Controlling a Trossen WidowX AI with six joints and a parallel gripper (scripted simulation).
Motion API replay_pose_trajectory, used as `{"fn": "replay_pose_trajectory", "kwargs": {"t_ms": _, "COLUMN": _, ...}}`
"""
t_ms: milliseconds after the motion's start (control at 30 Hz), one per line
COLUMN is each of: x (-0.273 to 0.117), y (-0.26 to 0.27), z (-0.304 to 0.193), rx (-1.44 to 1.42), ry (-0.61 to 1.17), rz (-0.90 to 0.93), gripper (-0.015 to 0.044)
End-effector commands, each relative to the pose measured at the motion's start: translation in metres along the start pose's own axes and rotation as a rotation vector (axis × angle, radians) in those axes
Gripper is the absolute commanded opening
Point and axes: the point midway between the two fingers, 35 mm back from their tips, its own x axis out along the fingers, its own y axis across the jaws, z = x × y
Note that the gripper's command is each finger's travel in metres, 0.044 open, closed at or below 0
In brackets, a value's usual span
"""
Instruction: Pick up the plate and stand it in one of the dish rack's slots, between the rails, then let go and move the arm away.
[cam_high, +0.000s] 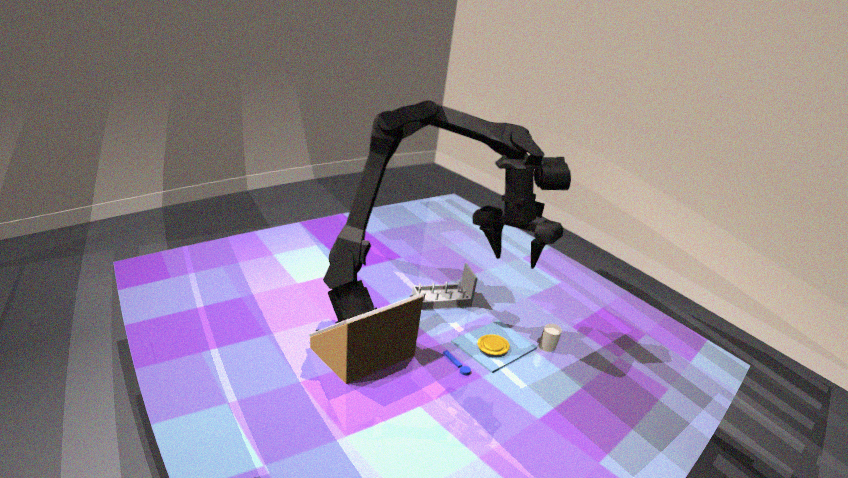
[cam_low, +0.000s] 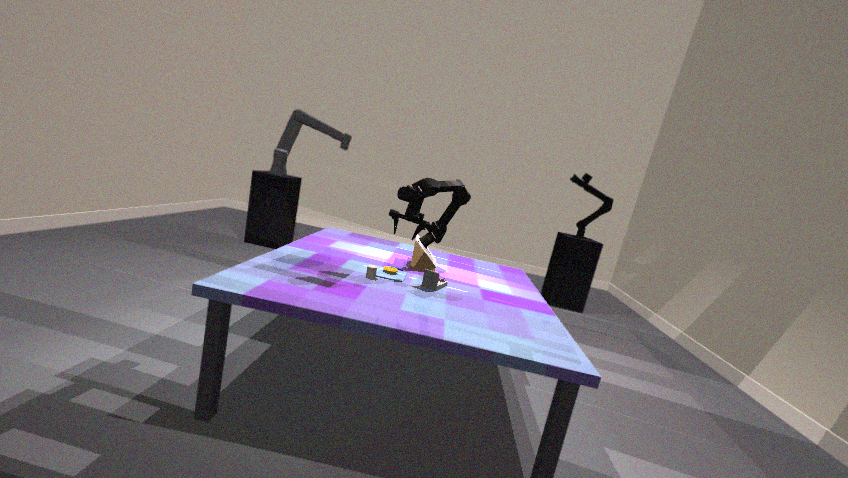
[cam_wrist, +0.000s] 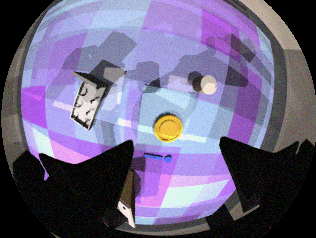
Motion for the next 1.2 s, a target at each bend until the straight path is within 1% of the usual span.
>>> {"fn": "replay_pose_trajectory", "kwargs": {"t_ms": 0, "x": 0.008, "y": -0.015, "z": -0.029, "rx": 0.093, "ry": 0.030, "rz": 0.090, "gripper": 0.0400}}
{"fn": "replay_pose_trajectory", "kwargs": {"t_ms": 100, "x": 0.011, "y": -0.023, "z": -0.046, "rx": 0.150, "ry": 0.042, "rz": 0.144, "gripper": 0.0400}}
{"fn": "replay_pose_trajectory", "kwargs": {"t_ms": 267, "x": 0.014, "y": -0.023, "z": -0.047, "rx": 0.154, "ry": 0.042, "rz": 0.148, "gripper": 0.0400}}
{"fn": "replay_pose_trajectory", "kwargs": {"t_ms": 333, "x": 0.035, "y": -0.023, "z": -0.045, "rx": 0.154, "ry": 0.042, "rz": 0.147, "gripper": 0.0400}}
{"fn": "replay_pose_trajectory", "kwargs": {"t_ms": 467, "x": 0.104, "y": -0.016, "z": -0.047, "rx": 0.153, "ry": 0.040, "rz": 0.149, "gripper": 0.0400}}
{"fn": "replay_pose_trajectory", "kwargs": {"t_ms": 533, "x": 0.123, "y": -0.012, "z": -0.050, "rx": 0.152, "ry": 0.040, "rz": 0.151, "gripper": 0.0400}}
{"fn": "replay_pose_trajectory", "kwargs": {"t_ms": 767, "x": 0.126, "y": -0.010, "z": -0.055, "rx": 0.153, "ry": 0.040, "rz": 0.152, "gripper": 0.0400}}
{"fn": "replay_pose_trajectory", "kwargs": {"t_ms": 1167, "x": 0.145, "y": -0.007, "z": -0.055, "rx": 0.154, "ry": 0.041, "rz": 0.152, "gripper": 0.0400}}
